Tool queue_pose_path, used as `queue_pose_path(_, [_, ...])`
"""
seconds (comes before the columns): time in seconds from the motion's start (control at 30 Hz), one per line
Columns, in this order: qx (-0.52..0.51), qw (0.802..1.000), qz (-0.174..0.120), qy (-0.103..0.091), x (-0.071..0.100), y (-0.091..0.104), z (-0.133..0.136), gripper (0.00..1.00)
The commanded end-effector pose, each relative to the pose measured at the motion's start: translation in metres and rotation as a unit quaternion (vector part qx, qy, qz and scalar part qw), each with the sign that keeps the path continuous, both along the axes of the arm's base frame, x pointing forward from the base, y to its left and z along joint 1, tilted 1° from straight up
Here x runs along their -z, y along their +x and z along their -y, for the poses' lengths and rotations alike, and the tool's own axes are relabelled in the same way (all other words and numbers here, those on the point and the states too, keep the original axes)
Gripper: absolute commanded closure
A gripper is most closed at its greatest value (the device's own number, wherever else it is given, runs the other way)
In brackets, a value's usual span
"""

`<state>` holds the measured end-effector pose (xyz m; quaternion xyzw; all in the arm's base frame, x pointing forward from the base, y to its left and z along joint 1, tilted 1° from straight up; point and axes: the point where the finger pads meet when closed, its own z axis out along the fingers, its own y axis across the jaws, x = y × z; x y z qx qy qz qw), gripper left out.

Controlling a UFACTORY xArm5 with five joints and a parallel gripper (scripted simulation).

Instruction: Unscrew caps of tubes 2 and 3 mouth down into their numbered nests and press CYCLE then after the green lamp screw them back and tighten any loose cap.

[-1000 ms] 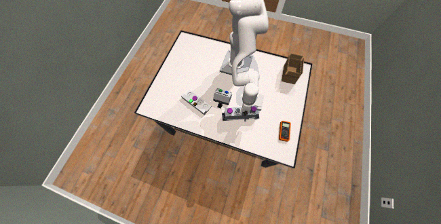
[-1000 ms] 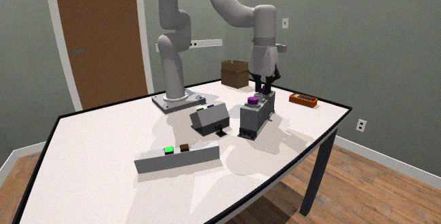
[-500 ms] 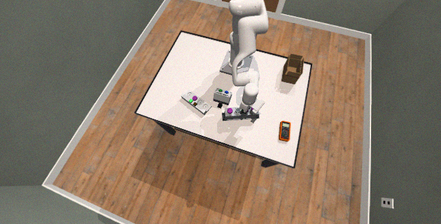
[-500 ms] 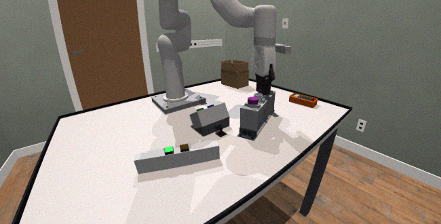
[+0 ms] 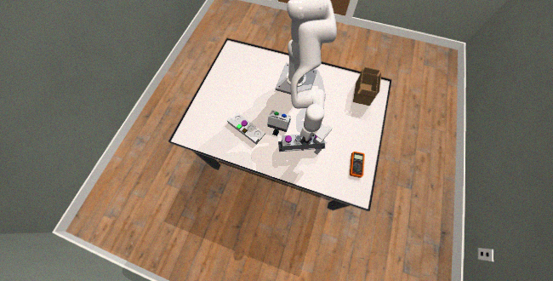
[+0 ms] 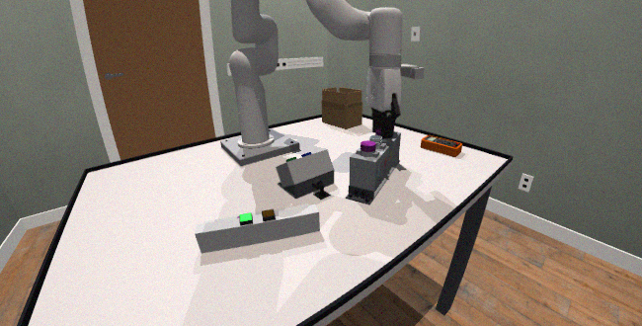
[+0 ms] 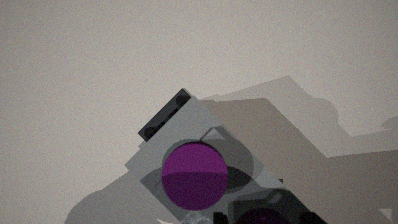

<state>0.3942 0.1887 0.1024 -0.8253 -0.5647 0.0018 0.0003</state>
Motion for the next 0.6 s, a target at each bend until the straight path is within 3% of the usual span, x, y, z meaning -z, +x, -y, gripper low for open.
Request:
queue_pose_path(0.0, [-0.123,0.992,0.003,-0.003,-0.0022,0.0014,-0.0007,0.54])
queue_pose_path(0.2, [-0.193,0.981,0.003,-0.002,-0.0022,0.0014,-0.0007,0.54])
queue_pose_path(0.27, [-0.268,0.963,0.003,-0.002,-0.0022,0.0014,-0.0007,0.54])
queue_pose_path(0.57, [-0.432,0.902,0.002,-0.002,-0.0022,0.0014,-0.0007,0.54])
